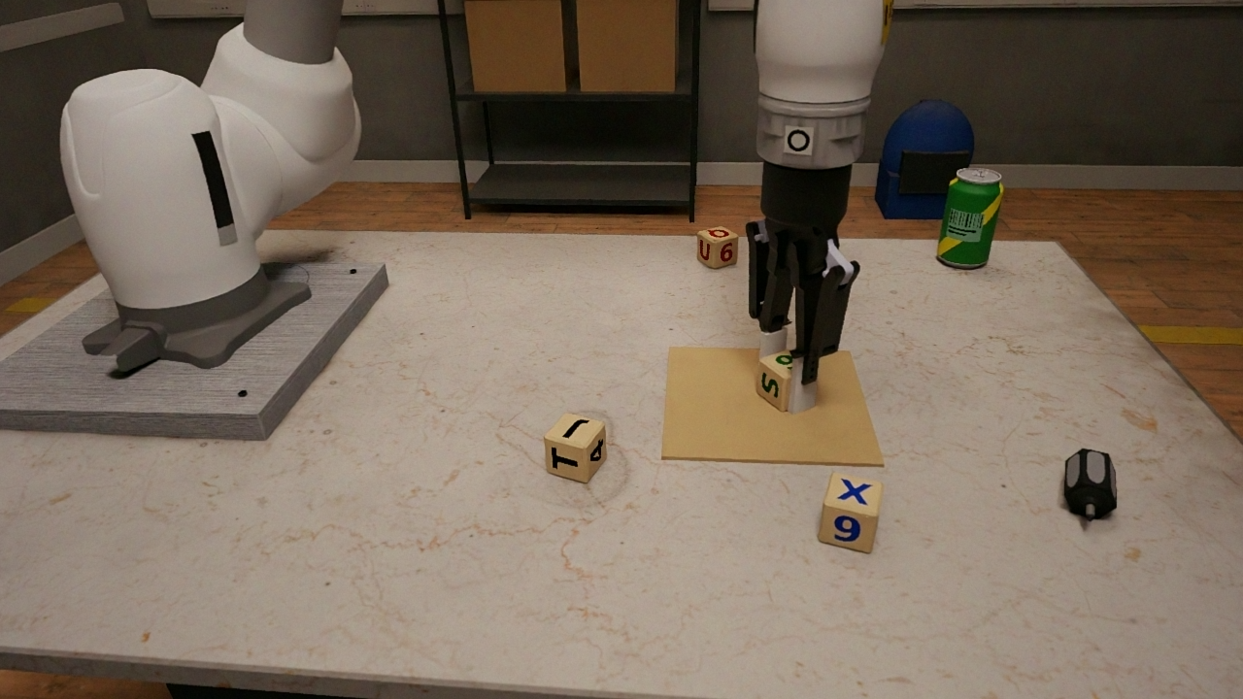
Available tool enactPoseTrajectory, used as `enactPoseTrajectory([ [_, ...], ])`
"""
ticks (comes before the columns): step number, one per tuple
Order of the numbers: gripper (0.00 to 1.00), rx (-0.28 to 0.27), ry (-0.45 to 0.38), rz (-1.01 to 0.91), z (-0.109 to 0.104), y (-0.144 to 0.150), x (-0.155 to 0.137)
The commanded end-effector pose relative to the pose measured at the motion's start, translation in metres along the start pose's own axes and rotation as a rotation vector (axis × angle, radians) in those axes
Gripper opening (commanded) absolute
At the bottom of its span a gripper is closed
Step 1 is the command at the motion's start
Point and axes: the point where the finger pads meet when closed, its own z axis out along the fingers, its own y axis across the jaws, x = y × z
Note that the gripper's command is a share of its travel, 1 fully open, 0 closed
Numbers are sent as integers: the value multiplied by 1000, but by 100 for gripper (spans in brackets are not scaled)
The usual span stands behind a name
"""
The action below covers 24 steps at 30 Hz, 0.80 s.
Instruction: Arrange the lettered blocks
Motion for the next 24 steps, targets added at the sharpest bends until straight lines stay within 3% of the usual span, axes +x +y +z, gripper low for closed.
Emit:
enactPoseTrajectory([
  [1, 31, -1, 1, 0, -1, 0, 0],
  [8, 31, -1, 1, 0, -4, 0, 0],
  [15, 31, -1, 1, 0, -26, 0, 0],
  [24, 31, -1, 1, 0, -89, 0, 0],
])
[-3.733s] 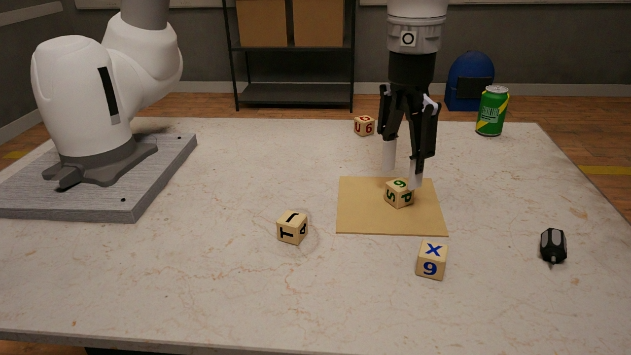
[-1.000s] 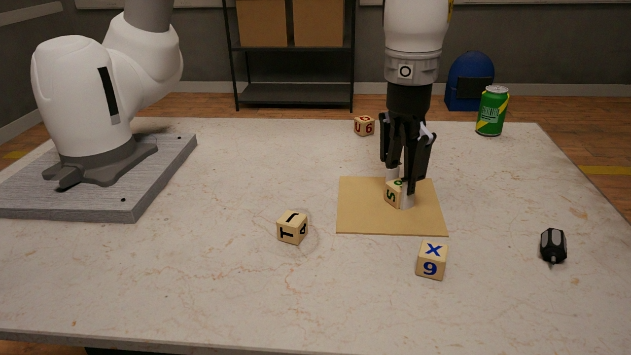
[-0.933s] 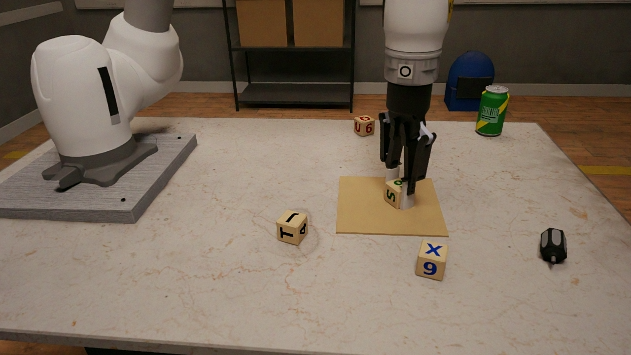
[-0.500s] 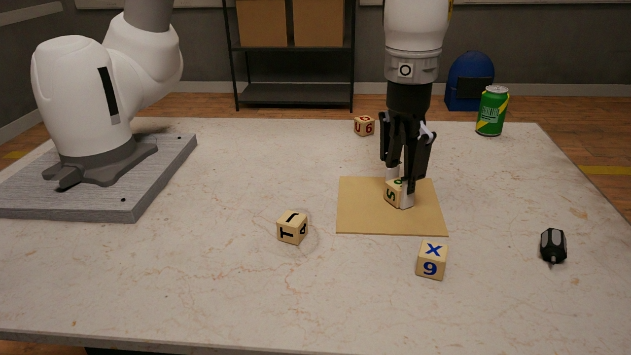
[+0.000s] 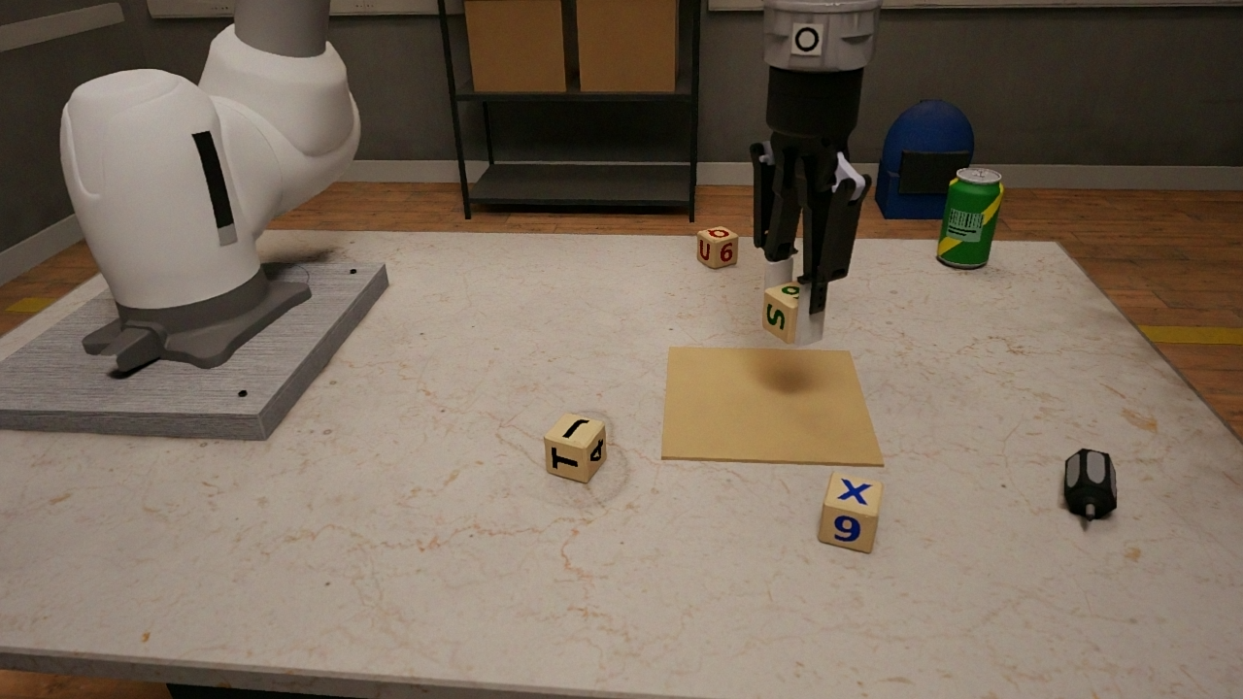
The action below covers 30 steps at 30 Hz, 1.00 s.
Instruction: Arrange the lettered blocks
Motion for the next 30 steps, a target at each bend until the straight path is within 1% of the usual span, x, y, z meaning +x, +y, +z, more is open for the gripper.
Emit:
enactPoseTrajectory([
  [1, 31, 0, 1, 0, -17, 0, 0],
  [4, 31, 0, 1, 0, -24, 0, 0],
  [15, 31, 0, 1, 5, -24, 2, -1],
  [16, 31, 0, 1, 35, -24, 9, -7],
  [18, 31, 0, 1, 151, -23, 36, -32],
  [23, 31, 0, 1, 327, -22, 74, -72],
  [25, 31, 0, 1, 327, -22, 74, -72],
  [26, 31, 0, 1, 420, -22, 93, -95],
  [30, 31, 0, 1, 546, -21, 118, -127],
])
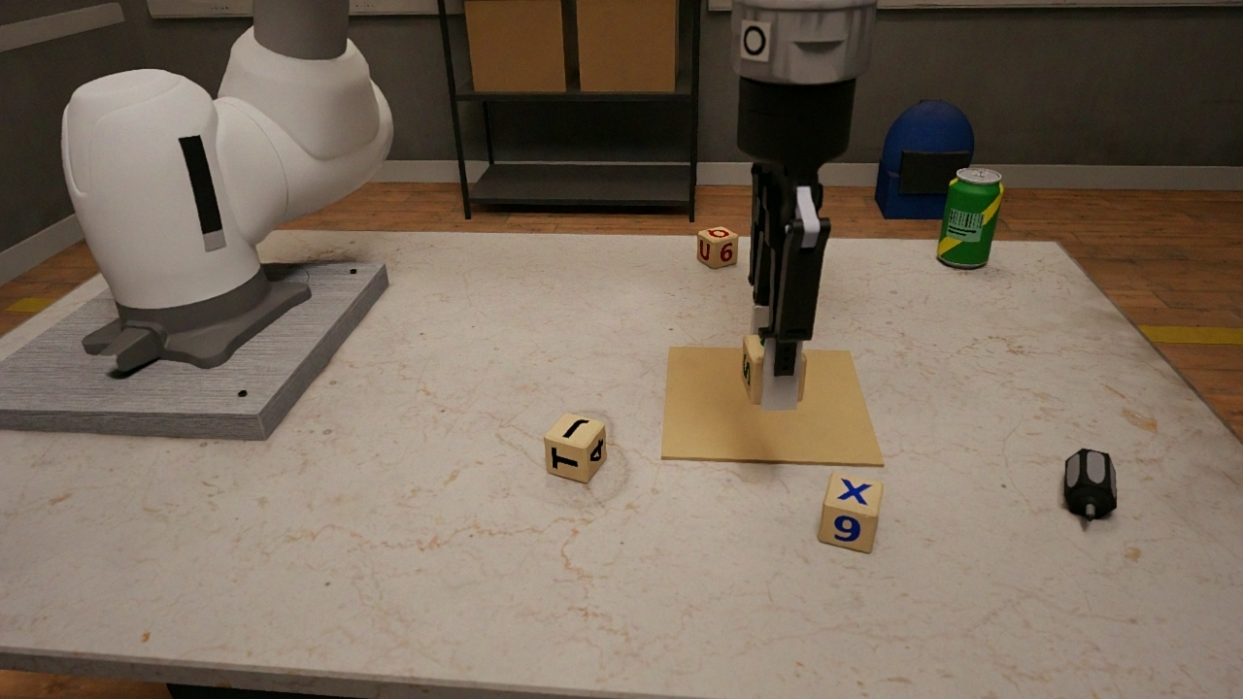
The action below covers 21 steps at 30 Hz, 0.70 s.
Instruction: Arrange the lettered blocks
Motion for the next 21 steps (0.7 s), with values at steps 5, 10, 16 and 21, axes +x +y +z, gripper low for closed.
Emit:
enactPoseTrajectory([
  [5, 31, -2, 1, 158, 0, 45, -23],
  [10, 31, -2, 1, 158, 0, 45, -23],
  [16, 31, -2, 1, 158, 0, 45, -23],
  [21, 31, -2, 0, 158, 6, 45, -23],
])
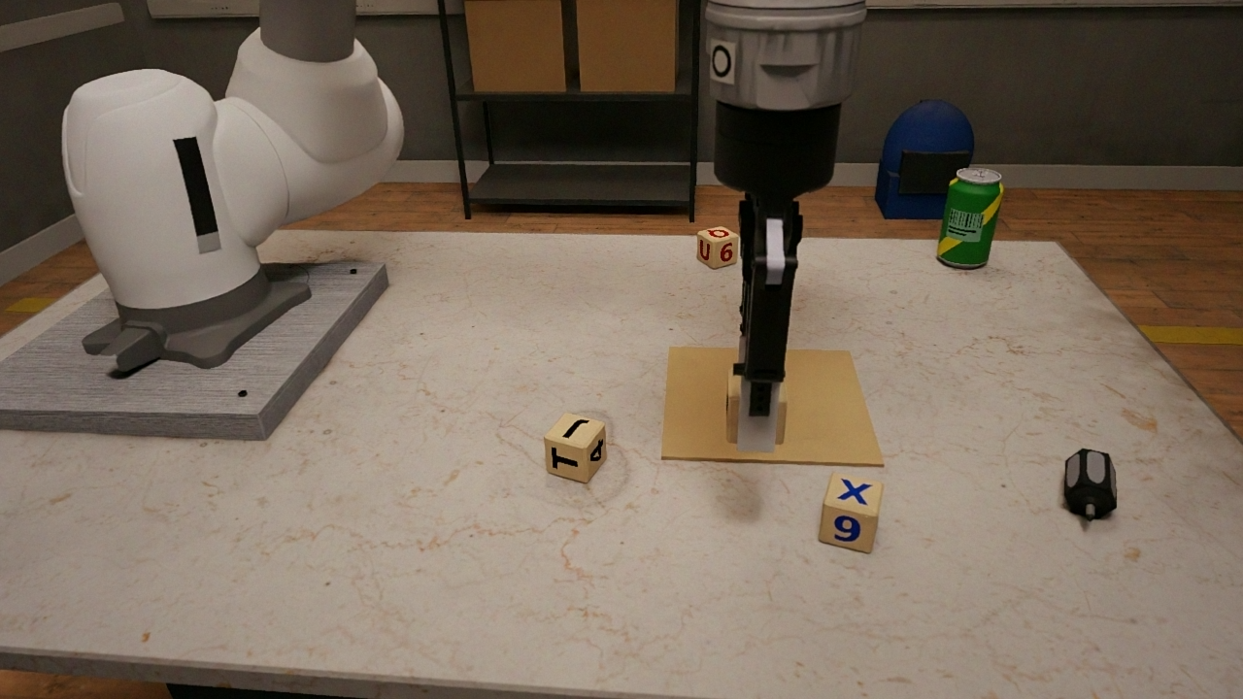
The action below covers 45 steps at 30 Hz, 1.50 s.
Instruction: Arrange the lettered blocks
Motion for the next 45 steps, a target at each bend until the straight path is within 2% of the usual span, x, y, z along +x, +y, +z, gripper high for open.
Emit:
enactPoseTrajectory([
  [1, 31, 0, 1, 0, 4, 0, 0],
  [6, 31, 0, 1, 0, 23, 0, 0],
  [8, 31, 0, 1, 0, 23, 0, 0],
  [17, 31, 0, 1, 0, 66, 0, 1],
  [23, 31, 0, 1, 0, 86, 0, 1],
  [45, 31, 0, 1, 0, 92, 0, 1],
])
